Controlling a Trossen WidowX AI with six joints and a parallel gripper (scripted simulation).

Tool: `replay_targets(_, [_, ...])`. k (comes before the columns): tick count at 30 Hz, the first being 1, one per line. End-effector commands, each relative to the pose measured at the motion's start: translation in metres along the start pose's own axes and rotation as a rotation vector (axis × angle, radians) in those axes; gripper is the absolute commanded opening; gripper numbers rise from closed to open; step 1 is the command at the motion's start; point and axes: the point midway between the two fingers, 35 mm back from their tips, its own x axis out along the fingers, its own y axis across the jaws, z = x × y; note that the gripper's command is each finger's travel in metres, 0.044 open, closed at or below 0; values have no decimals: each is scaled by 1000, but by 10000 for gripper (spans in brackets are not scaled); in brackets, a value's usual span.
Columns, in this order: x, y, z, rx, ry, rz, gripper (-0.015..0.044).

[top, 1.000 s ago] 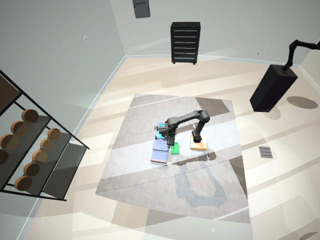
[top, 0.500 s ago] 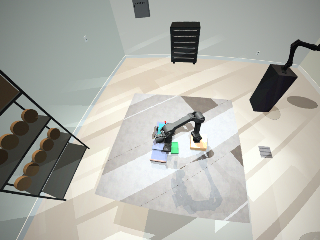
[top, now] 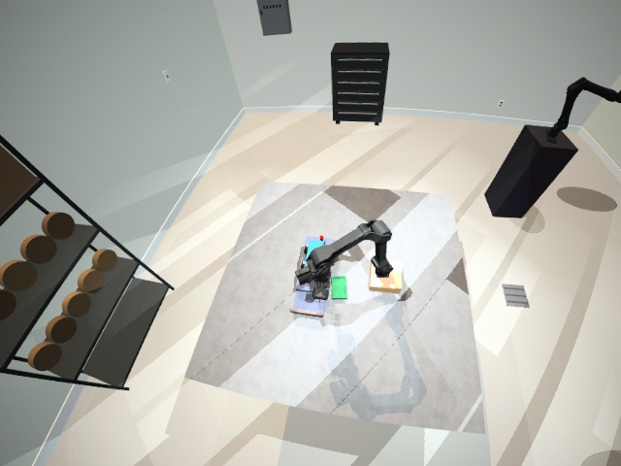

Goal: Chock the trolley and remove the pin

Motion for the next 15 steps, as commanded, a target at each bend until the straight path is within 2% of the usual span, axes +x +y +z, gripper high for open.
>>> replay_targets(1, [2,1,10,-4,-4,-3,0])
replay_targets(8, [5,1,17,-4,-5,-3,0])
replay_targets(15, [26,2,17,-4,-5,-4,0])
